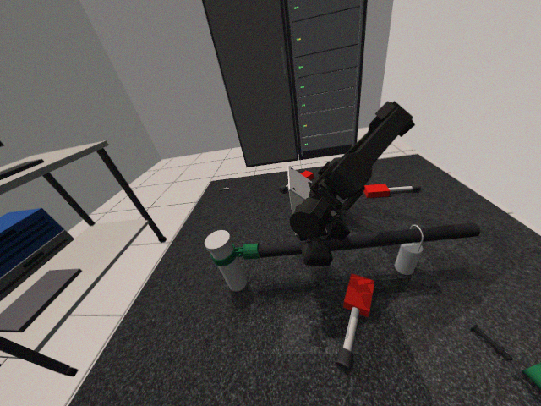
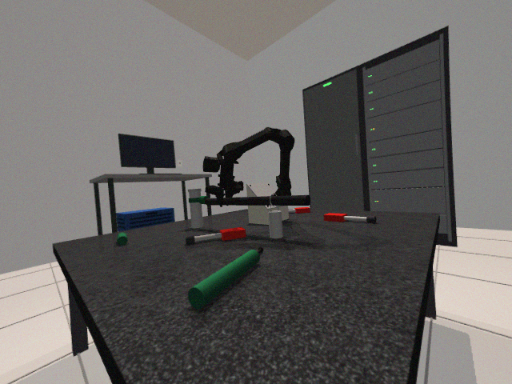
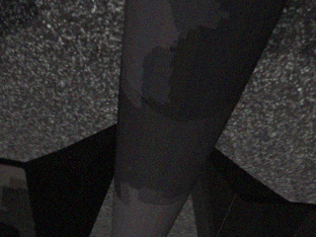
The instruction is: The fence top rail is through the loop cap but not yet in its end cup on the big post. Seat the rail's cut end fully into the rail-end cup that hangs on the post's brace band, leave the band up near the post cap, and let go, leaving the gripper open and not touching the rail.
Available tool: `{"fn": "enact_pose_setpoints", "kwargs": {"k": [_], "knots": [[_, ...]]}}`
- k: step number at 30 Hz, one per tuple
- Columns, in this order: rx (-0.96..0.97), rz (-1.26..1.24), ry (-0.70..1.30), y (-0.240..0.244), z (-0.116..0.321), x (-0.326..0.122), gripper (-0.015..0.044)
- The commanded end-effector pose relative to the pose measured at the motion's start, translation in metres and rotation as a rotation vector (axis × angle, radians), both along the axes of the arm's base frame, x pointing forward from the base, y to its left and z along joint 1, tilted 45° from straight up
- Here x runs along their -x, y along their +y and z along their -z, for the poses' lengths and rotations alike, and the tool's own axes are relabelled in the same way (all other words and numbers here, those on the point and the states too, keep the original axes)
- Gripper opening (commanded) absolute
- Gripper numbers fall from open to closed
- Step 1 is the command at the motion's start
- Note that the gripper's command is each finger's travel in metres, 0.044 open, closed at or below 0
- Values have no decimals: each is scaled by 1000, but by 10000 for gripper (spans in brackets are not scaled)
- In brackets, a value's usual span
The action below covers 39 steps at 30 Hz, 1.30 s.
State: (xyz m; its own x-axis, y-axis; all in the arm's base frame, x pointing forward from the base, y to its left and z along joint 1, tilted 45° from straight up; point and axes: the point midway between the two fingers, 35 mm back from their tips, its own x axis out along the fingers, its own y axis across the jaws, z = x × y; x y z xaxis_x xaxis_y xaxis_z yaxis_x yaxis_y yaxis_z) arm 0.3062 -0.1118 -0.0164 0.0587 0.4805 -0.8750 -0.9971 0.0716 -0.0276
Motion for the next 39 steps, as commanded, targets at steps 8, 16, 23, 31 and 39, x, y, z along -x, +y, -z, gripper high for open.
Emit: {"fn": "enact_pose_setpoints", "kwargs": {"k": [8,16,23,31,39], "knots": [[21,1,-14,-8,-1,-2,0],[21,1,-14,-8,-1,-2,0],[21,1,-14,-8,-1,-2,0],[0,0,0,0,0,0,0],[1,0,0,0,0,0,0]]}}
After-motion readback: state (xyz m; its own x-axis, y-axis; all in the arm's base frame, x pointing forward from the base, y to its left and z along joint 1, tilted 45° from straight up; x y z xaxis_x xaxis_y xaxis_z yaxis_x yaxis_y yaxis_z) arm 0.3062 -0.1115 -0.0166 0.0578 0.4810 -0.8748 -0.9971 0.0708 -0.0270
